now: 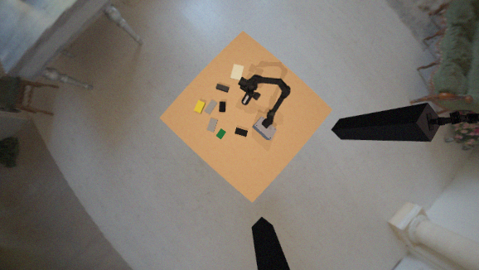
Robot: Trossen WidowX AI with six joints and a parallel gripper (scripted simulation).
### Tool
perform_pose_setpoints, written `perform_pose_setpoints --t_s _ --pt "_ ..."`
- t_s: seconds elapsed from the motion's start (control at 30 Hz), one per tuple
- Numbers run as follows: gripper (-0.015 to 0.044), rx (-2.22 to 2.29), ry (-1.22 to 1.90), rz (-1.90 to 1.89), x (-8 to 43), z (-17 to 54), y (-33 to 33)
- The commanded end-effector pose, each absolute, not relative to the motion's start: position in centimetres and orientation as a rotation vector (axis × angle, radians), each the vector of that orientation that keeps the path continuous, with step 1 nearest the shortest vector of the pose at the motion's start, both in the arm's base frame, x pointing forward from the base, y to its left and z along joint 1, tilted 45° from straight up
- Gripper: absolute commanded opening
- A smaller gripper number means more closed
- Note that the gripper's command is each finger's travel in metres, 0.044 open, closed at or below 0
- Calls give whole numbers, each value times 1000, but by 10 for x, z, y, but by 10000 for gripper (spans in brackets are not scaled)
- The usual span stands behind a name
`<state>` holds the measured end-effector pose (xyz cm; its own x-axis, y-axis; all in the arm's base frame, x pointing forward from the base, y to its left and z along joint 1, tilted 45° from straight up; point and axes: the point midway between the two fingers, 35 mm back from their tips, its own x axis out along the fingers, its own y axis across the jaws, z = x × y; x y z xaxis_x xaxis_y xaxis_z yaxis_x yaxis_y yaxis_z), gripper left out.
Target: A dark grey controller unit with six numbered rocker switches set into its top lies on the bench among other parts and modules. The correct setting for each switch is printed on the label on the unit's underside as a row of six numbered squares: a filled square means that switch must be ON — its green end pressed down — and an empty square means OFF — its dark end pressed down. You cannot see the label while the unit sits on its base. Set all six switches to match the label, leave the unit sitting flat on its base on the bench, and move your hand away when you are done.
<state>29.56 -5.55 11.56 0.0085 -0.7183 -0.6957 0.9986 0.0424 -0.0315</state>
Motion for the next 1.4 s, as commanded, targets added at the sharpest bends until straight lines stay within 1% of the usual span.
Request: perform_pose_setpoints --t_s 0.0,1.37 --pt "335 571 644 -1455 296 112 -49" --pt "336 573 646 -1455 294 95 -20"
